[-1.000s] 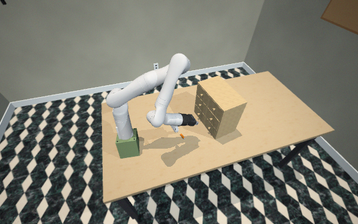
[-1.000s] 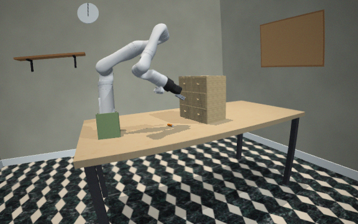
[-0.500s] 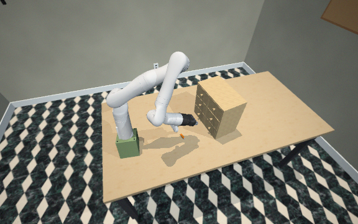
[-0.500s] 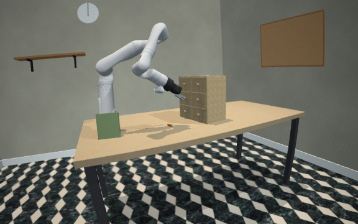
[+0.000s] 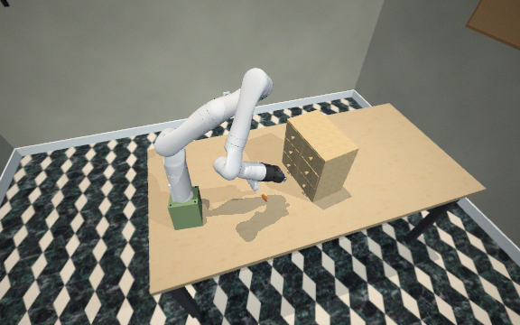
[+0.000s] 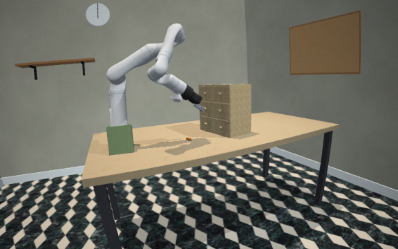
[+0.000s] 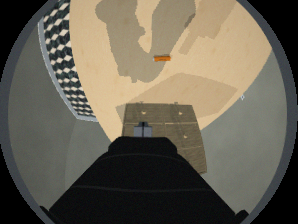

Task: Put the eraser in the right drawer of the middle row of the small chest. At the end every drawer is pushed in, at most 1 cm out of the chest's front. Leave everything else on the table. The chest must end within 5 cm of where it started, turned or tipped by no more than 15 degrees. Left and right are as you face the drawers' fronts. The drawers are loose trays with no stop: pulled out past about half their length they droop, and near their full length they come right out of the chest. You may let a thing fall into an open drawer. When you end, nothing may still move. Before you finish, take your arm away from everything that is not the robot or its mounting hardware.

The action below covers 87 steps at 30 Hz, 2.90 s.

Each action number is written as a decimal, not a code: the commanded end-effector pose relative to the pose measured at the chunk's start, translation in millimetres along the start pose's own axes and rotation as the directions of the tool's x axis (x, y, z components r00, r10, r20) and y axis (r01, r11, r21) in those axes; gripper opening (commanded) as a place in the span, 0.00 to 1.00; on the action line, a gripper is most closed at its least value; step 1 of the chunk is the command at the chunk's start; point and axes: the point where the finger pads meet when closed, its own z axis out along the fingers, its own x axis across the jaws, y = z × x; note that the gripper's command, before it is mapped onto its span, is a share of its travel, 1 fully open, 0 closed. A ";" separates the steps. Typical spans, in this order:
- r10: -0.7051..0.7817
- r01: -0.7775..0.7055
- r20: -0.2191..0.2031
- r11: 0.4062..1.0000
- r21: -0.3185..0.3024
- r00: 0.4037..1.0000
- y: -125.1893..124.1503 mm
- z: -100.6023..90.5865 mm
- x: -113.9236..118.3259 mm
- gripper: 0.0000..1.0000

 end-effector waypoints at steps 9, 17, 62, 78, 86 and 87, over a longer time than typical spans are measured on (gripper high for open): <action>-0.011 0.011 -0.003 0.999 0.035 1.000 8.7 -4.7 1.5 0.00; -0.010 0.011 -0.003 0.996 0.091 1.000 11.0 -10.9 1.6 0.00; -0.011 0.010 -0.002 0.912 0.410 1.000 24.6 -47.2 1.4 0.00; -0.010 0.010 -0.002 0.858 0.513 1.000 29.3 -59.8 1.6 0.00; -0.011 0.010 -0.002 0.821 0.571 1.000 32.1 -67.3 1.5 0.00; -0.011 0.010 -0.002 0.821 0.571 1.000 32.1 -67.3 1.5 0.00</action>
